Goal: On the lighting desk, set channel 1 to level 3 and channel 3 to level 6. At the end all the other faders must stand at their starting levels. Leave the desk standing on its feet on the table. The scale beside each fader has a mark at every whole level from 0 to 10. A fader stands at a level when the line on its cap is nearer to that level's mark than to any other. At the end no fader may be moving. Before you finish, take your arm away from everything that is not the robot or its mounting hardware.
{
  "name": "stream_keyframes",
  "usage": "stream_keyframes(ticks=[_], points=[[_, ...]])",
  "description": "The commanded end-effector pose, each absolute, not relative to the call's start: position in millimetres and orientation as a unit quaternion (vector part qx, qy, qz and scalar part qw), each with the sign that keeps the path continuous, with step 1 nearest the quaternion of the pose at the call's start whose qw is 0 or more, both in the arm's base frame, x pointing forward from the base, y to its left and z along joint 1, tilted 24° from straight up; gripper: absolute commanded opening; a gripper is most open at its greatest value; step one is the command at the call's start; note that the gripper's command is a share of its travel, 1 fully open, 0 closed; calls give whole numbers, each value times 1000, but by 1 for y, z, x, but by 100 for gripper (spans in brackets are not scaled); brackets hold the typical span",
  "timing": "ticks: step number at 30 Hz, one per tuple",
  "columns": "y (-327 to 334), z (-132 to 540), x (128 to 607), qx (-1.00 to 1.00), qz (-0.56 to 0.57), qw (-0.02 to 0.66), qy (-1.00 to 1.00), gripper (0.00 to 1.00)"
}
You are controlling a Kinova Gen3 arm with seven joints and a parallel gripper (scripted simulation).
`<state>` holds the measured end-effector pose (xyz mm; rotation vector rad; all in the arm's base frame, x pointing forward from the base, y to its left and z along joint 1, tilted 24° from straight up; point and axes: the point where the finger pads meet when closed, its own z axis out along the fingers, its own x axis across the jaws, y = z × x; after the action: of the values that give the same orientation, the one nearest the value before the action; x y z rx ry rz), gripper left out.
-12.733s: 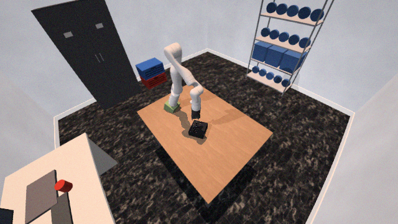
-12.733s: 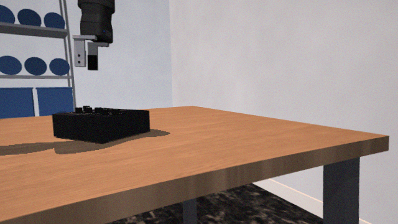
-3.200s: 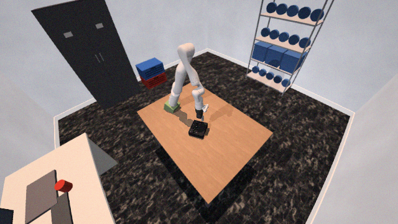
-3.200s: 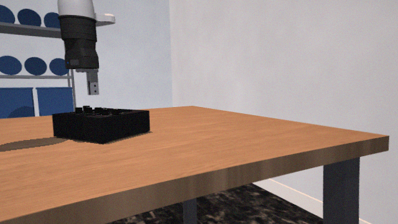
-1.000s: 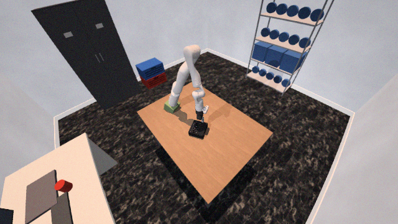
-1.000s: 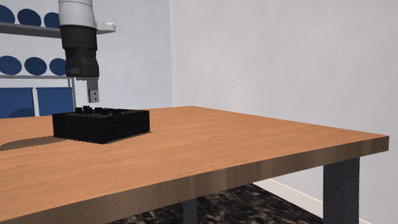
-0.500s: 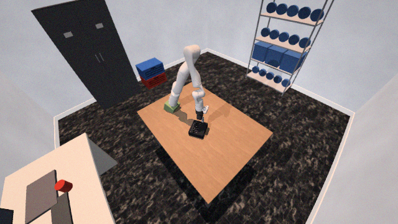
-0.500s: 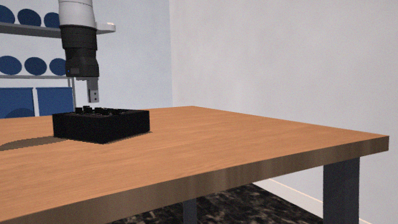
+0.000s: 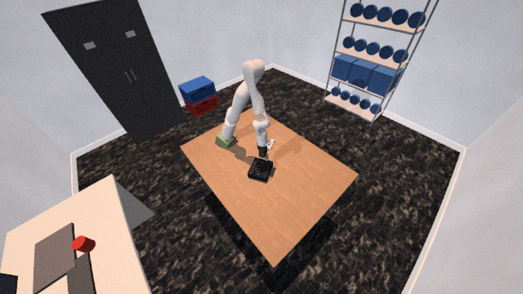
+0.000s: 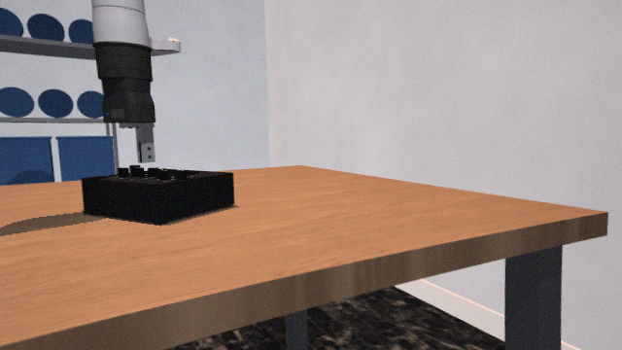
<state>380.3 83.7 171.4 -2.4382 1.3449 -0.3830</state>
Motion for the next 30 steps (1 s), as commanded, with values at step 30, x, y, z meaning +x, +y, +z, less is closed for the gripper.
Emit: stream_keyframes(ticks=[30], points=[[82, 163, 383, -856, -135, 163, 472, 0]])
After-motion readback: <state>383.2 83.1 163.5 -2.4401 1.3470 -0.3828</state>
